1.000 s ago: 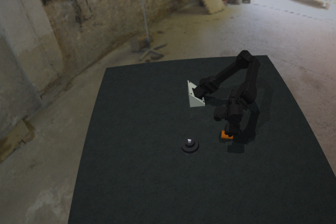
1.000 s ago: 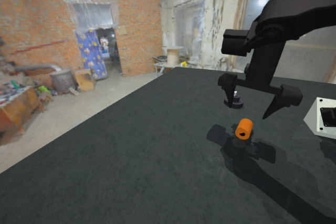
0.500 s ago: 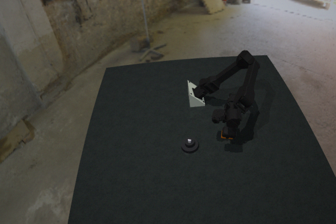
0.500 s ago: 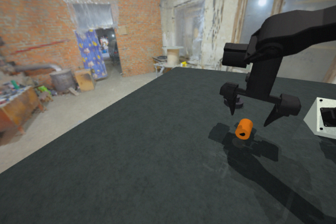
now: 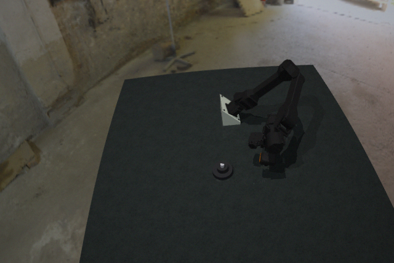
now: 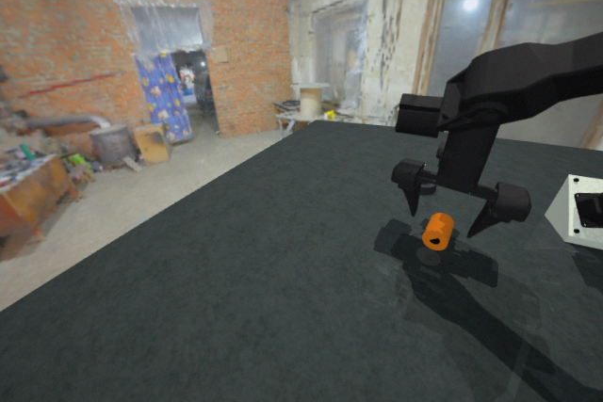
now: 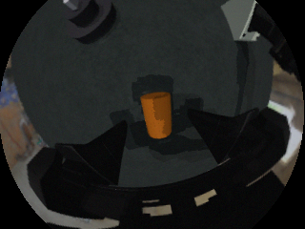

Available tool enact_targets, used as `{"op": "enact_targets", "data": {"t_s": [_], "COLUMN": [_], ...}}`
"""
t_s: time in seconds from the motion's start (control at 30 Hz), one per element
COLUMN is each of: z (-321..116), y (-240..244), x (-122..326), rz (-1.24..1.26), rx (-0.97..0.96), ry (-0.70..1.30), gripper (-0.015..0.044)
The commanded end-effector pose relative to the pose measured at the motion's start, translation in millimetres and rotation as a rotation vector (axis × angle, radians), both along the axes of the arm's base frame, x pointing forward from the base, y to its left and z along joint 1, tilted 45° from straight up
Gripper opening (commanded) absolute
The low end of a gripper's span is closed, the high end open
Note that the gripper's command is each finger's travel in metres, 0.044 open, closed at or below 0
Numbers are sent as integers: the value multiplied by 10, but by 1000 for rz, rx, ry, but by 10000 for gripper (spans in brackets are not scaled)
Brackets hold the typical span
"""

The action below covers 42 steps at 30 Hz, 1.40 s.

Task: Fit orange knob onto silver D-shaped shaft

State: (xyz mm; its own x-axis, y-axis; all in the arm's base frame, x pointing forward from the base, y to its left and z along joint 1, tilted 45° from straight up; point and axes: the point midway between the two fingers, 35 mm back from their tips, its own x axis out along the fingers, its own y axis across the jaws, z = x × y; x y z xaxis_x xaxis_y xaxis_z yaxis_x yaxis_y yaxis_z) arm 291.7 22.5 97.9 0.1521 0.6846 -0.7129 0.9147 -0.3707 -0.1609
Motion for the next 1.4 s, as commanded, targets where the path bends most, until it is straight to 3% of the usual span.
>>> {"op": "enact_targets", "data": {"t_s": [0.0,0.37,0.63,0.87,1.17,1.37], "z": [-37,-137,-137,-137,-137,-103], "y": [47,160,160,160,160,119], "x": [7,23,23,23,23,14], "rz": [-4,-4,-4,-4,-4,2], "rx": [5,7,7,7,7,4], "ry": [2,1,1,1,1,-3], "gripper": [440,440,240,240,180,179]}}
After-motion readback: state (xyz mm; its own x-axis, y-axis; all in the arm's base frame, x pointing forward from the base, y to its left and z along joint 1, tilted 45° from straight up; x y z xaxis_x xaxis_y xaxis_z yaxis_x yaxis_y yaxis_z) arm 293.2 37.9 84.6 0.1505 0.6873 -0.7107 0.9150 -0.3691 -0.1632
